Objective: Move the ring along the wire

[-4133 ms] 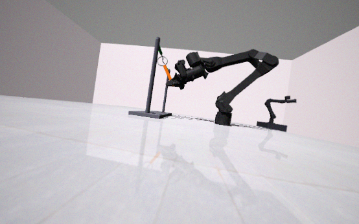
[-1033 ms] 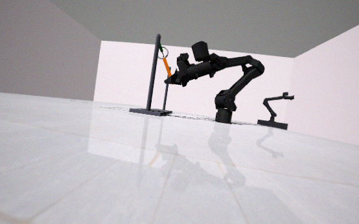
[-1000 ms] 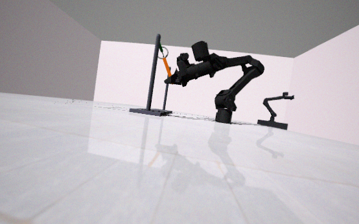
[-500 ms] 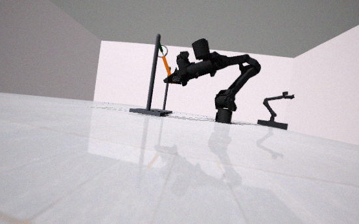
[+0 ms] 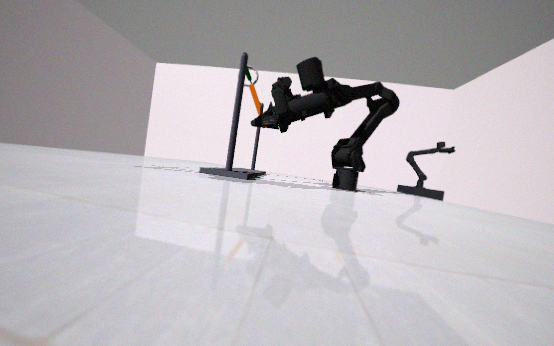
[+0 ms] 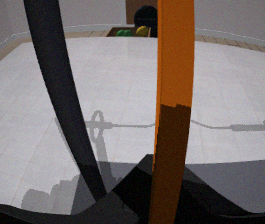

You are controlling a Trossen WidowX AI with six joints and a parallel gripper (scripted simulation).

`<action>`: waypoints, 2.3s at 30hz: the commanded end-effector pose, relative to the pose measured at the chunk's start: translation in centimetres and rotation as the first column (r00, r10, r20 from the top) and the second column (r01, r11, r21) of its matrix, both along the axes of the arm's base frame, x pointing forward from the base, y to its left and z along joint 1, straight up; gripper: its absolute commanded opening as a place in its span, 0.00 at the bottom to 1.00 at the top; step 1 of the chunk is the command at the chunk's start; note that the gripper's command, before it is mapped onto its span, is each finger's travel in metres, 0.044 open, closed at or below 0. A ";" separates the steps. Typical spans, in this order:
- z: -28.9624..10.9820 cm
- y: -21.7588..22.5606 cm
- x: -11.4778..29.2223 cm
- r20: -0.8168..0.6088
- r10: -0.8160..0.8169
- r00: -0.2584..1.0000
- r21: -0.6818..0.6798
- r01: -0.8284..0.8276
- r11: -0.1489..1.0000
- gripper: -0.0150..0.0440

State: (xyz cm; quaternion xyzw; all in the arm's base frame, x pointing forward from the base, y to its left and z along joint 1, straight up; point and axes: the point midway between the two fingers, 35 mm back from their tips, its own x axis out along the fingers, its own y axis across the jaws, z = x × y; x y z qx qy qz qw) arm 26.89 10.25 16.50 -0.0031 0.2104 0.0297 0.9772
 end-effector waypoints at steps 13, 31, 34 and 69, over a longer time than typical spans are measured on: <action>-1.4 0.0 0.0 -0.007 -0.005 1.000 -0.002 0.005 1.000 0.00; -1.4 0.0 0.0 -0.007 0.000 1.000 -0.005 0.000 1.000 0.04; -1.4 0.0 0.0 -0.007 0.000 1.000 -0.005 0.000 1.000 0.18; 0.6 -0.3 -4.6 -0.012 -0.005 1.000 -0.002 0.005 1.000 0.53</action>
